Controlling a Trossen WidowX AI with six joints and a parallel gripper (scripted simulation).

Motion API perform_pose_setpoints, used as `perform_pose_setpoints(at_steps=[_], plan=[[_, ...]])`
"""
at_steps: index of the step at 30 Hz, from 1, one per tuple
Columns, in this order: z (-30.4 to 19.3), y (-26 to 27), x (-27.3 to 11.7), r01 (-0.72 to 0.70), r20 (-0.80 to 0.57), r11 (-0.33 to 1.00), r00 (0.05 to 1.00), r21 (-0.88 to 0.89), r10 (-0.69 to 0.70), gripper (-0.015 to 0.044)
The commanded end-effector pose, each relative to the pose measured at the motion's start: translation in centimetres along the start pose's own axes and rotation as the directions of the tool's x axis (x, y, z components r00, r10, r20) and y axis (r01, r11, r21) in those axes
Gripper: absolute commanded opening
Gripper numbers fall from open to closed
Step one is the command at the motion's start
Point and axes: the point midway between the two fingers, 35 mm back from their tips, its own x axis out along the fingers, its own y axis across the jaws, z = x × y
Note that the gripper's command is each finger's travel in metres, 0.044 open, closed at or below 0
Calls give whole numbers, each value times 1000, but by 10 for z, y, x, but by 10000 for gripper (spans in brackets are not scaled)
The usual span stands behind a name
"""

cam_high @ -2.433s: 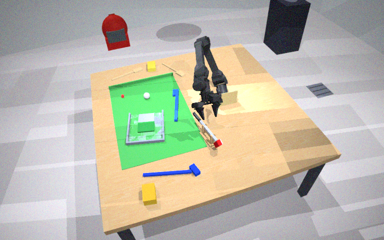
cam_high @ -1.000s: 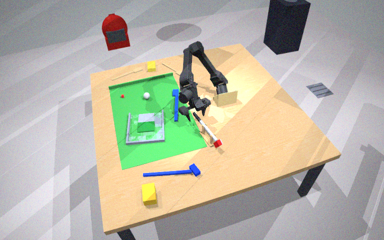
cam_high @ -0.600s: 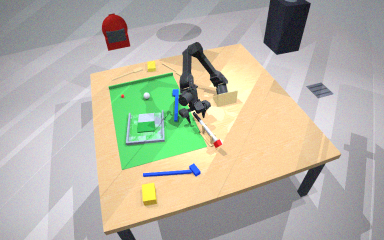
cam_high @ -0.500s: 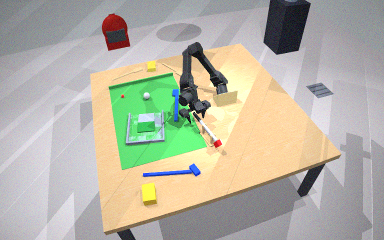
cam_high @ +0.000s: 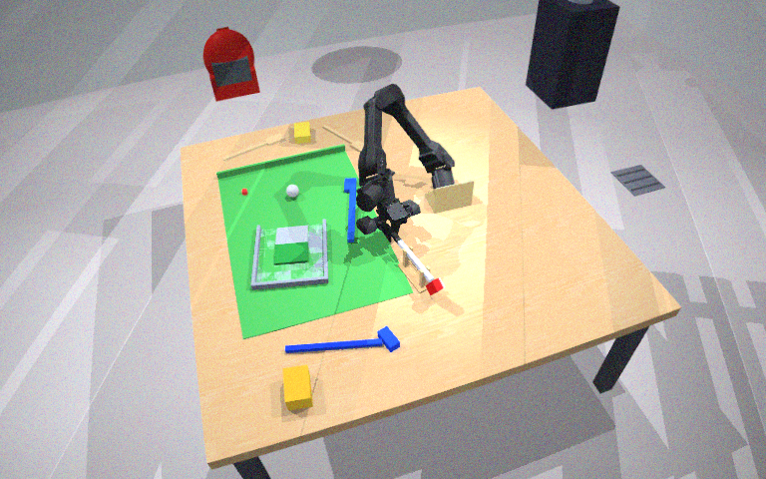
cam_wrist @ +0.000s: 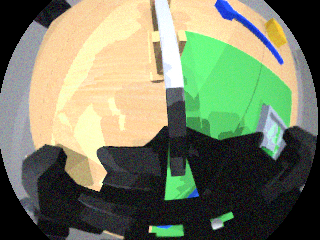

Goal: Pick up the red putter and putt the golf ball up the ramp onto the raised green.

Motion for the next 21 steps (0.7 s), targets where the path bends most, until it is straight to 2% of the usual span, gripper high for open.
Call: perform_pose_setpoints(at_steps=[1,8,21], plan=[[0,0,0,-1,0,1000,1000,1,1,20],[3,-1,-8,0,1,1000,1000,1,0,0],[23,-3,-77,-1,4,1000,1000,-1,1,0]])
